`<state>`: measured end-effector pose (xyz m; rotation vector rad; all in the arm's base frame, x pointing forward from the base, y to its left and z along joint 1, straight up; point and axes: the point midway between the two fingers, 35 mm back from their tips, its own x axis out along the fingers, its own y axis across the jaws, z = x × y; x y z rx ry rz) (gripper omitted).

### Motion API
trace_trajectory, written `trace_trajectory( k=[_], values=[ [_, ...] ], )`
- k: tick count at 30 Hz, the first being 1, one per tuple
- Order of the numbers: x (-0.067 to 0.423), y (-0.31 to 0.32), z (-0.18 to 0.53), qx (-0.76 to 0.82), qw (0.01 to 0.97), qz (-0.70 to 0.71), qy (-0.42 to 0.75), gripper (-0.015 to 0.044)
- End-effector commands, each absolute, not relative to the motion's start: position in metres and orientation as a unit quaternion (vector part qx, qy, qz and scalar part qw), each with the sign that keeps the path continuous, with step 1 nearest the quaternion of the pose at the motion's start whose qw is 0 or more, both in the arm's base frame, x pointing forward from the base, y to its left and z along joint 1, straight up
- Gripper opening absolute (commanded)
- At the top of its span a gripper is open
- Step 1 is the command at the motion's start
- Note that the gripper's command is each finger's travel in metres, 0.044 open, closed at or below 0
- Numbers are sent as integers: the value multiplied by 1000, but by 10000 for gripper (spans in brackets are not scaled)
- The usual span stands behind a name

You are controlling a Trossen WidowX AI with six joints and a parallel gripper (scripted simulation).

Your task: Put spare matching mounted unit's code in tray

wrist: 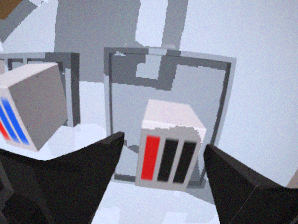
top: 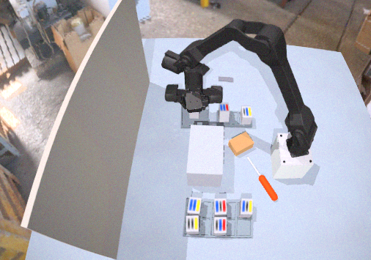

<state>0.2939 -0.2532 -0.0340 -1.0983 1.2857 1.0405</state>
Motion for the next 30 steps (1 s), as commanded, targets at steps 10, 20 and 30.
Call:
trace_trajectory(
  k=[10, 20, 30],
  values=[
    [293, -252, 58, -464, 545, 441, 541, 440],
    [294, -253, 70, -468, 547, 434, 541, 440],
    [294, -253, 70, -468, 547, 434, 541, 440]
  ],
)
